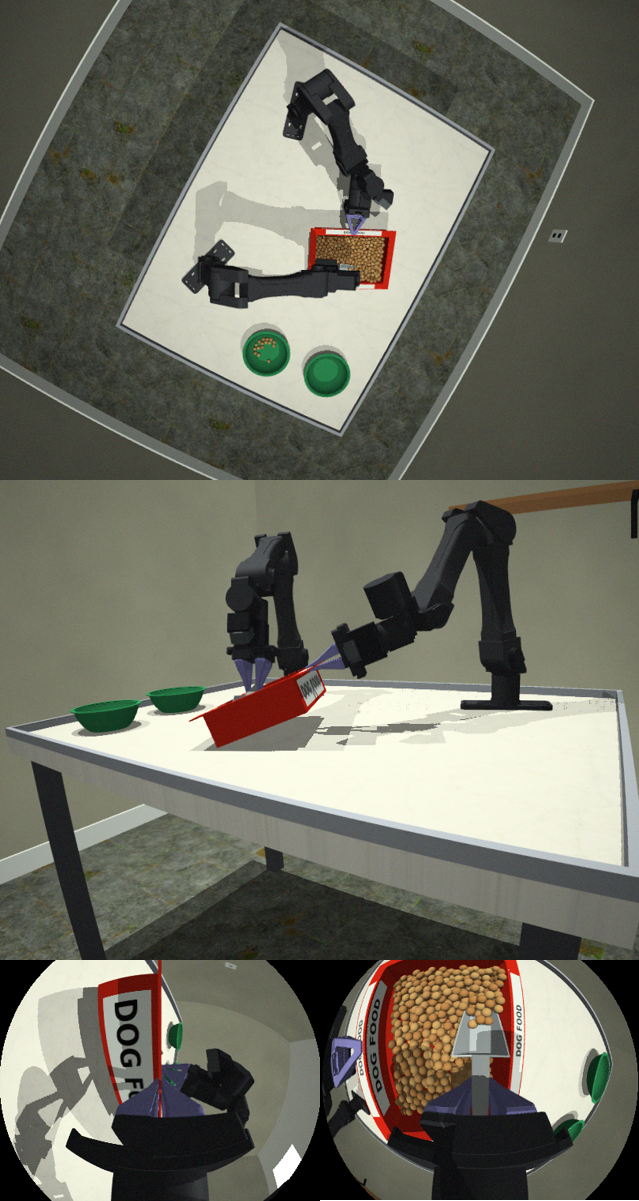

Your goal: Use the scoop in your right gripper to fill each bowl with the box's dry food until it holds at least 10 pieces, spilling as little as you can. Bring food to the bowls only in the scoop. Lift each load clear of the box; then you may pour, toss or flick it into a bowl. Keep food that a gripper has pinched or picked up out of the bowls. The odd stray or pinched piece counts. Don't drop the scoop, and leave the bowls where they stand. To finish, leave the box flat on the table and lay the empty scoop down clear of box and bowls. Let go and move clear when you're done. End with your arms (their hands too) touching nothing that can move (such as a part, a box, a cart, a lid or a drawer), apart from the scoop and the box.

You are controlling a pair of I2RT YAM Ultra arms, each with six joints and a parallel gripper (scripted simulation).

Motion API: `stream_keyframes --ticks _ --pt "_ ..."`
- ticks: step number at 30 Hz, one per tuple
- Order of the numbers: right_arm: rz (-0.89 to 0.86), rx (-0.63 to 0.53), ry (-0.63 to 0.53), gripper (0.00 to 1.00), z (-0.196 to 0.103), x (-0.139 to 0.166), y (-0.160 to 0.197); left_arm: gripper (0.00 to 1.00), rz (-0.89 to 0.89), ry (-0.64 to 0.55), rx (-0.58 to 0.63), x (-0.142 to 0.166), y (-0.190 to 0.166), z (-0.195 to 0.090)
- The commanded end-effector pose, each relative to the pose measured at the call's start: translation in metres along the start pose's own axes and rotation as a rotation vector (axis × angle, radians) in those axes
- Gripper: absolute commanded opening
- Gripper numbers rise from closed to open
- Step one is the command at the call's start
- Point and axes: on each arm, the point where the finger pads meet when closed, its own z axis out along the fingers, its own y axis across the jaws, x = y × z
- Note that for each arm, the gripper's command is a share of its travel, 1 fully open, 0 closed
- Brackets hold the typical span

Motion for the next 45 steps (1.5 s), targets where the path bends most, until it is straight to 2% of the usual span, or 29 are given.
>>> stream_keyframes --ticks 1,12,13,15,16,29,30,32,33,45 --pt "-0.004 -0.009 -0.143 0.0 -0.018 -0.018 0.0 0.0 0.114 -0.049 0.118 -0.014 -0.054 -0.007" --pt "-0.002 -0.008 -0.296 0.0 -0.025 -0.013 0.001 0.0 0.114 -0.049 0.118 -0.014 -0.054 -0.007" --pt "-0.001 -0.009 -0.248 0.0 -0.022 -0.002 0.001 0.0 0.114 -0.049 0.118 -0.014 -0.054 -0.007" --pt "-0.001 -0.009 -0.248 0.0 -0.022 -0.002 0.001 0.0 0.114 -0.049 0.118 -0.014 -0.054 -0.007" --pt "-0.002 -0.008 -0.324 0.0 -0.025 -0.012 0.001 0.0 0.114 -0.049 0.118 -0.014 -0.054 -0.007" --pt "-0.003 -0.008 -0.497 0.0 -0.028 -0.002 0.002 0.0 0.114 -0.049 0.118 -0.014 -0.054 -0.007" --pt "0.0 -0.009 -0.439 0.0 -0.02 0.01 0.002 0.0 0.114 -0.049 0.118 -0.014 -0.054 -0.007" --pt "0.0 -0.009 -0.439 0.0 -0.02 0.01 0.002 0.0 0.114 -0.049 0.118 -0.014 -0.054 -0.007" --pt "-0.001 -0.007 -0.525 0.0 -0.029 -0.001 0.001 0.0 0.114 -0.049 0.118 -0.014 -0.054 -0.007" --pt "0.0 -0.007 -0.687 0.0 -0.034 0.004 0.002 0.0 0.114 -0.049 0.118 -0.014 -0.054 -0.007"
